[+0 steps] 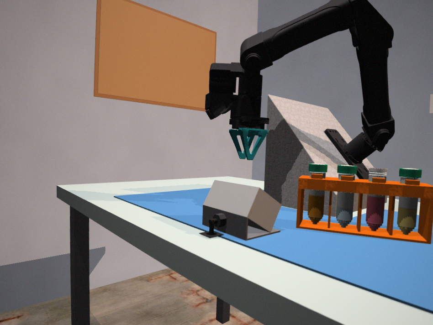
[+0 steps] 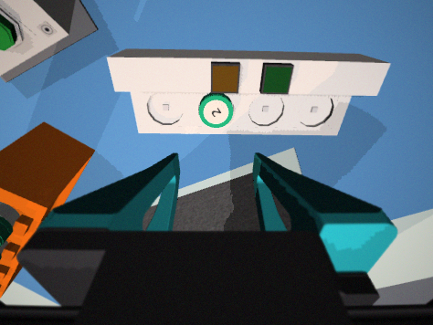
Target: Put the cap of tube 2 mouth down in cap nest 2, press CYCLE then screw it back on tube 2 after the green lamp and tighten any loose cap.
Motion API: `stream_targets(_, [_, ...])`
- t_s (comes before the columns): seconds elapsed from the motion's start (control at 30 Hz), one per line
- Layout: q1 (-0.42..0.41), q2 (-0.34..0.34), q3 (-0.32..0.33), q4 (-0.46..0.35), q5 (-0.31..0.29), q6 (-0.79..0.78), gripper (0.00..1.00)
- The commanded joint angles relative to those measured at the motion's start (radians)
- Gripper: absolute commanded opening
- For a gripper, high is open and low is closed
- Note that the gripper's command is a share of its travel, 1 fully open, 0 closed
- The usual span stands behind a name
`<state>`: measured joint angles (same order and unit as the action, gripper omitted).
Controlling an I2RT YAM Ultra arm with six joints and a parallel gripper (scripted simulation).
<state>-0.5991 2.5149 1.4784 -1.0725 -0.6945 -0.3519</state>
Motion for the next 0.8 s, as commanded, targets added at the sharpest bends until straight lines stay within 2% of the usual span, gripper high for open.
stream_targets(0.0, [-0.05, -0.016, 0.043, -0.105, 0.022, -0.048, 0.47])
stream_targets(0.1, [-0.071, -0.018, 0.082, -0.159, 0.034, -0.07, 0.47])
stream_targets(0.47, [-0.071, -0.018, 0.082, -0.159, 0.034, -0.07, 0.47])
stream_targets(0.5, [-0.051, -0.026, 0.083, -0.156, 0.023, -0.132, 0.0])
stream_targets(0.63, [0.027, -0.056, 0.097, -0.145, -0.019, -0.371, 0.0])
stream_targets(0.7, [0.046, -0.062, 0.103, -0.142, -0.029, -0.441, 0.0])
stream_targets(0.77, [0.084, -0.072, 0.117, -0.138, -0.048, -0.42, 0.0])
